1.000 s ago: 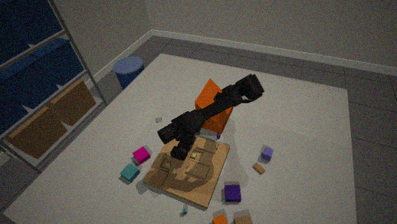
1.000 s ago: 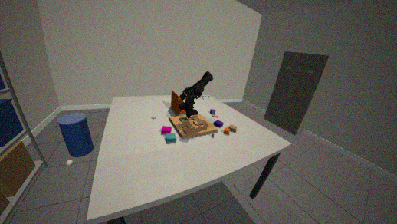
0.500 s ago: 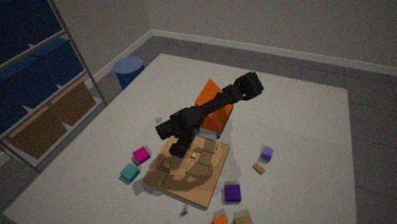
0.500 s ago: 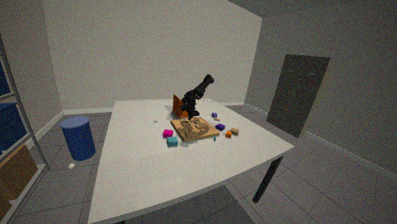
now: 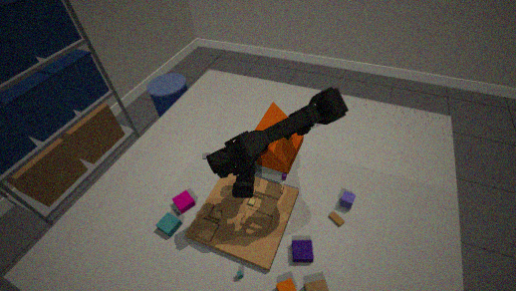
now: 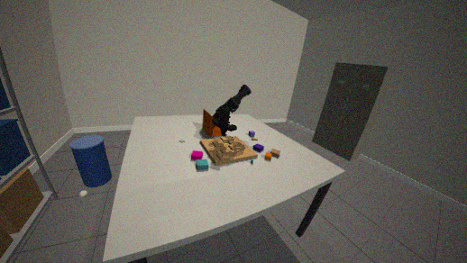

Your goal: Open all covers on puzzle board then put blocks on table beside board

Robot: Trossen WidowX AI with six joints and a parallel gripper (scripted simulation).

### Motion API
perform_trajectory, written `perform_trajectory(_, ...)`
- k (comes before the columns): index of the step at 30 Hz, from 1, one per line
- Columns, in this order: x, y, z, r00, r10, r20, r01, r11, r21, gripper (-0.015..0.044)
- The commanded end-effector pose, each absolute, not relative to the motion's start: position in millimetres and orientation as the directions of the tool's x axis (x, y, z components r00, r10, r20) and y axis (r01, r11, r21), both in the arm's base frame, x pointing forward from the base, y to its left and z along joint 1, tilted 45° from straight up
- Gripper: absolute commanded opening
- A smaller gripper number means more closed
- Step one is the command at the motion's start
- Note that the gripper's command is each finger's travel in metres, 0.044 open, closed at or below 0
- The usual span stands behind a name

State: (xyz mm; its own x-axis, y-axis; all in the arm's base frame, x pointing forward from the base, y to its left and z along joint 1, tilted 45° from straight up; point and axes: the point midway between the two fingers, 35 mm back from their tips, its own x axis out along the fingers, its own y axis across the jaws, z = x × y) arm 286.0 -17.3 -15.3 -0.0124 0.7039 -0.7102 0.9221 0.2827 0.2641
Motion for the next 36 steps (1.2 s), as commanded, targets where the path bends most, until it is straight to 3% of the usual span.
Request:
perform_trajectory(1,264.0,-15.8,-7.9,-0.018,0.702,-0.712,0.755,0.477,0.45,0.0)
perform_trajectory(7,231.0,-10.5,3.1,-0.02,0.701,-0.713,0.323,0.679,0.659,0.0)
perform_trajectory(12,207.1,-5.1,9.1,-0.021,0.701,-0.713,-0.049,0.711,0.701,0.0)
perform_trajectory(36,206.2,-4.9,9.2,-0.021,0.701,-0.713,-0.063,0.711,0.701,0.0)
